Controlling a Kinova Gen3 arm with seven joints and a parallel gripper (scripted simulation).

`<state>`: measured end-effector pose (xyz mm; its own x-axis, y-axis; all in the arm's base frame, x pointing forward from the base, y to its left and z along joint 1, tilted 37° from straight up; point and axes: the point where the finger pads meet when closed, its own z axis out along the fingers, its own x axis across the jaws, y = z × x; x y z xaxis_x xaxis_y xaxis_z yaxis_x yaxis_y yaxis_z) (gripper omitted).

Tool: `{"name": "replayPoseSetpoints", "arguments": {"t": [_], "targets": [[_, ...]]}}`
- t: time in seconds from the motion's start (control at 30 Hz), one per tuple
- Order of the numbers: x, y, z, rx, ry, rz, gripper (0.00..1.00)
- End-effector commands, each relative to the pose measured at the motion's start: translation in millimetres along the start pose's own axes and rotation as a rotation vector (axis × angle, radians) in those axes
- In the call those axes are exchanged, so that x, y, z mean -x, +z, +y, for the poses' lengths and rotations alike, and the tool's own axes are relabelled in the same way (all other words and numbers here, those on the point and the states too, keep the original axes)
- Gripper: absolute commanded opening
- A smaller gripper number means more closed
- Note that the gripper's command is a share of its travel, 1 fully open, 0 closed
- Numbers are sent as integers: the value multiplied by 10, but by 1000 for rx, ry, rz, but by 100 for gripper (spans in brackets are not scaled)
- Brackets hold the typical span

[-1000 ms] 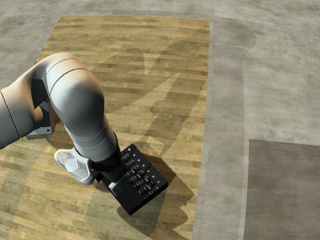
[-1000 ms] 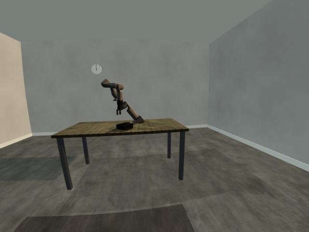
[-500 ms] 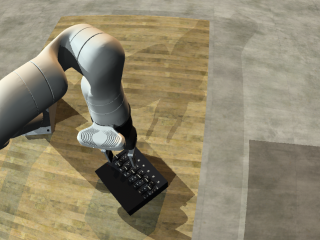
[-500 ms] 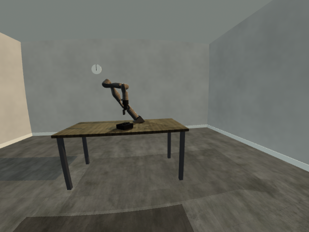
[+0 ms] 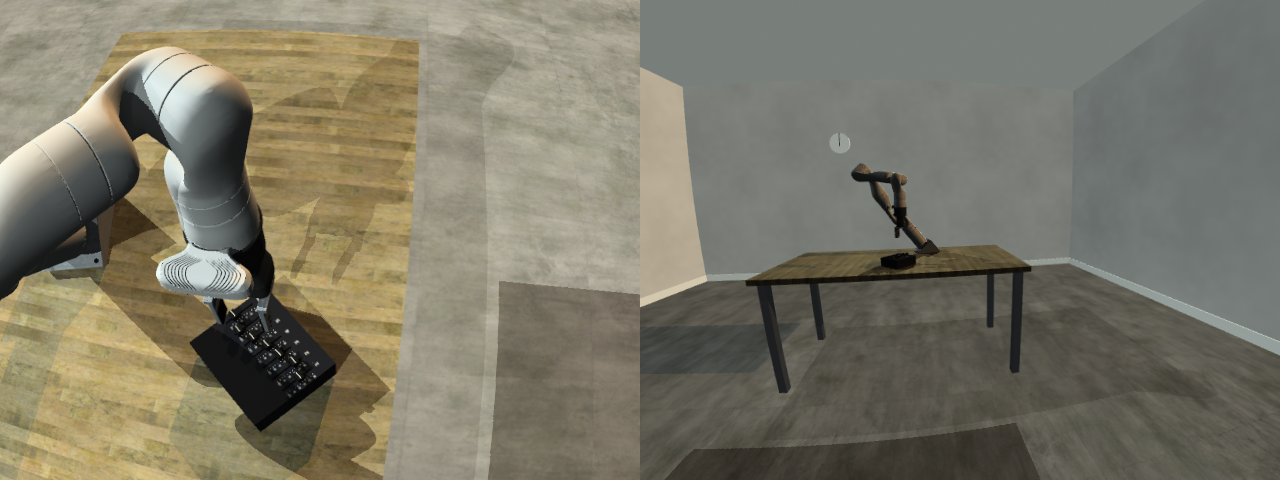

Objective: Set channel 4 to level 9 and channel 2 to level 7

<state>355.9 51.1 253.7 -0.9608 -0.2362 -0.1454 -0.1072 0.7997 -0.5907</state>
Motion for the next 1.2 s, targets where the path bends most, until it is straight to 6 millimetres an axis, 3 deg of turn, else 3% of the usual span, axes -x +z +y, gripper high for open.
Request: {"name": "replayPoseSetpoints", "arguments": {"t": [0.0, 0.27, 0.6, 0.93, 1.17], "targets": [[3, -6, 2, 1, 0, -2, 100], [51, 38, 36, 13, 39, -16, 100], [266, 231, 200, 77, 216, -78, 100], [609, 530, 542, 231, 527, -151, 100], [719, 626, 698, 305, 646, -160, 100]]}}
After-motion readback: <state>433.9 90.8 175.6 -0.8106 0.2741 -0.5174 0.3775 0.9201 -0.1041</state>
